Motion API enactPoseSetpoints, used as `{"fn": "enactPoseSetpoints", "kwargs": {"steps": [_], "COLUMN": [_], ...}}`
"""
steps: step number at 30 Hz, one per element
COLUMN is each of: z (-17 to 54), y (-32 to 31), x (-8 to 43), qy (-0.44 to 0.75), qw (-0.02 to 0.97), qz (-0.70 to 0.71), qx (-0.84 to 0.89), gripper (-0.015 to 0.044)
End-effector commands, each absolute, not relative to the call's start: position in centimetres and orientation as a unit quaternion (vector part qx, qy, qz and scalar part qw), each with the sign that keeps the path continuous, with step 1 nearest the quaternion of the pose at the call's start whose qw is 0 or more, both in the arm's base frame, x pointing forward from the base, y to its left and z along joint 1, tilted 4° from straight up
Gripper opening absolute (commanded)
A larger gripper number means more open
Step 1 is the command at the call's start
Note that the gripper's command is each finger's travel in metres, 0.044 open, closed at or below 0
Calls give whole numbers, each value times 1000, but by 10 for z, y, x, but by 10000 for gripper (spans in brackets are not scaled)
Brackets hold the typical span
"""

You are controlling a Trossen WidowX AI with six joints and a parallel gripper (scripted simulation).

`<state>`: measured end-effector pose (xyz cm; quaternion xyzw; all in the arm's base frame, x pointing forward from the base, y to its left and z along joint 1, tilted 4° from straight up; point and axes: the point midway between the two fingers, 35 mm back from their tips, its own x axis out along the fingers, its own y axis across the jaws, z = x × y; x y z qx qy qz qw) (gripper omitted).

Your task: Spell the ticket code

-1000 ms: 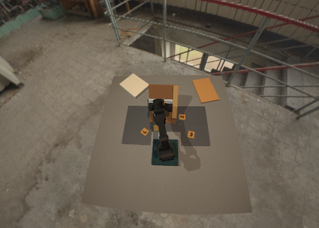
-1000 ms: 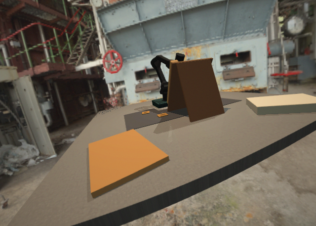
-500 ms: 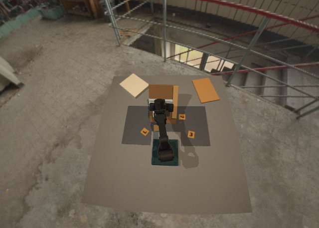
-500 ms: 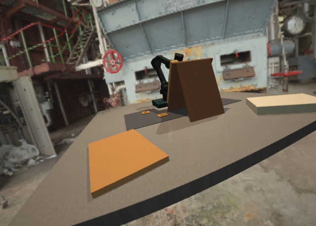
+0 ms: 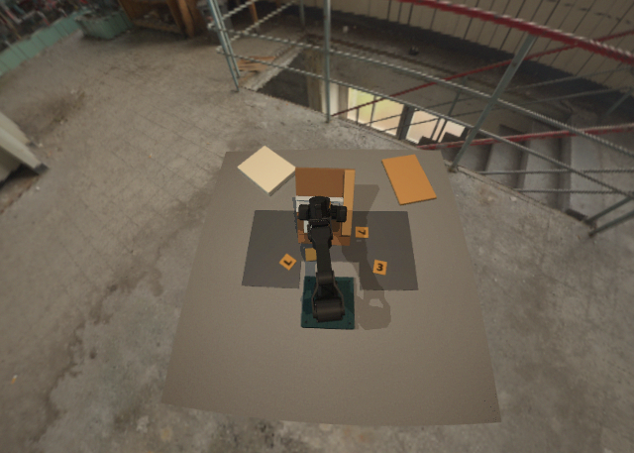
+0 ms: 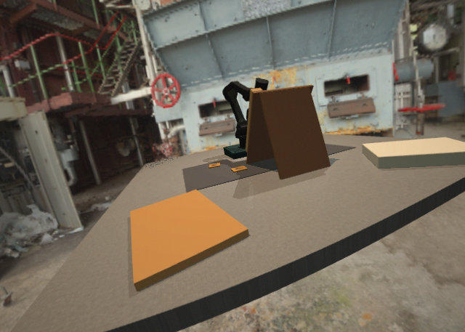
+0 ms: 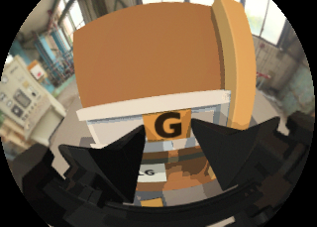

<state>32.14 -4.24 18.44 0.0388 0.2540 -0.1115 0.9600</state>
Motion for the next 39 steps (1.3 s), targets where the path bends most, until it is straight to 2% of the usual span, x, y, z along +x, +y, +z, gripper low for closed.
{"fn": "enactPoseSetpoints", "kwargs": {"steps": [1, 39], "z": [184, 184], "y": [-44, -62], "x": [321, 317], "qy": [254, 254], "qw": [960, 960], "qz": [-110, -110], "qx": [38, 36], "gripper": [0, 0]}}
